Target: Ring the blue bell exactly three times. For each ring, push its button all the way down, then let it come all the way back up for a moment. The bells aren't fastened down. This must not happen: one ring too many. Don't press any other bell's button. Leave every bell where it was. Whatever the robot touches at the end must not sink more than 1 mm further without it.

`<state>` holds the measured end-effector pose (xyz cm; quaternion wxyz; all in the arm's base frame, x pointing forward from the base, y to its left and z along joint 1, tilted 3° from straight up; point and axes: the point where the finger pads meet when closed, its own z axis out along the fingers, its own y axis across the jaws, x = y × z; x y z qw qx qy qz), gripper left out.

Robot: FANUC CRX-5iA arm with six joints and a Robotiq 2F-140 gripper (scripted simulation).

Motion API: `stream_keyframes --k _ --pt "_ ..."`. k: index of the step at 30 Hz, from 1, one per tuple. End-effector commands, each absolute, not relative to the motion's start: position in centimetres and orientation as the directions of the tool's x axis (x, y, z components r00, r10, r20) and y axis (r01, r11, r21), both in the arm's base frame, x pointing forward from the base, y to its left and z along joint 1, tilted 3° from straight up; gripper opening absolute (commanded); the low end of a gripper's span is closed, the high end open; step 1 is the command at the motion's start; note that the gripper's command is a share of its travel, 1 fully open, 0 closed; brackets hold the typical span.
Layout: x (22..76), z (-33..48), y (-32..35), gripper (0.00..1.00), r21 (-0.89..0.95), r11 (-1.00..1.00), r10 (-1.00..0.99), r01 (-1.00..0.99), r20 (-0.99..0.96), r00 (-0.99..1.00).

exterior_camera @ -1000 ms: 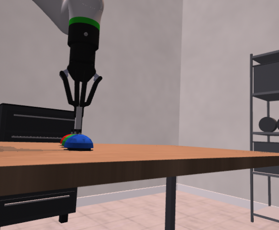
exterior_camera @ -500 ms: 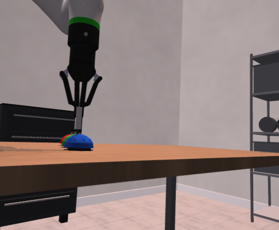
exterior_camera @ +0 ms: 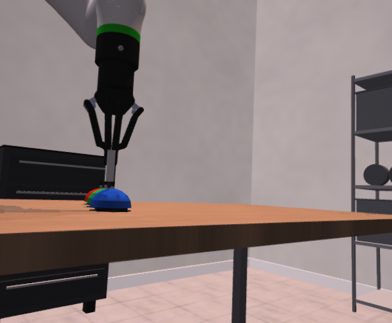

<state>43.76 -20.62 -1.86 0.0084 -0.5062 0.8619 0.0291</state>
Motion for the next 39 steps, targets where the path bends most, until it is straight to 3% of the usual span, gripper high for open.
stream_keyframes --k 1,39 --pt "43.8 -1.9 -20.6 0.0 0.042 0.486 -0.872 -0.873 -0.044 -0.488" --pt "43.8 0.1 -20.7 0.0 0.042 0.486 -0.872 -0.873 -0.044 -0.488"
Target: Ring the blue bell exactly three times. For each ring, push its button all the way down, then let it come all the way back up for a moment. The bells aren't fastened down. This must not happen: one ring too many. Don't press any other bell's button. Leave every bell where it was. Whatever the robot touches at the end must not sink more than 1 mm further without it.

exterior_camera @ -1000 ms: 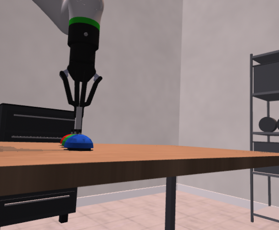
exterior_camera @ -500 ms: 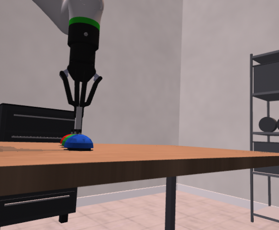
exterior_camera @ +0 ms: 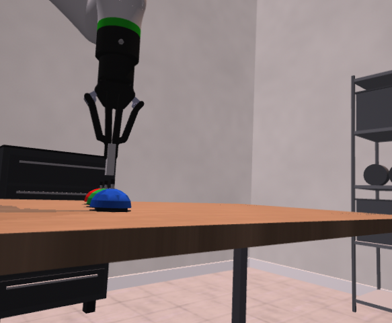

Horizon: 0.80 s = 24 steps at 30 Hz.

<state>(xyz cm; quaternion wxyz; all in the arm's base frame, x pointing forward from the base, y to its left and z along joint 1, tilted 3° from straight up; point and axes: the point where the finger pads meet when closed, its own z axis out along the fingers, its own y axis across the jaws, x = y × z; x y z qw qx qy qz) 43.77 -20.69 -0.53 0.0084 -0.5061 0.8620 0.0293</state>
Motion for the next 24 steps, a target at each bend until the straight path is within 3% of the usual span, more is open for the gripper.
stream_keyframes --k 1,24 --pt "43.8 0.3 -20.7 0.0 0.042 0.486 -0.872 -0.873 -0.044 -0.488" --pt "43.9 5.0 -21.0 0.0 0.042 0.486 -0.872 -0.873 -0.044 -0.488"
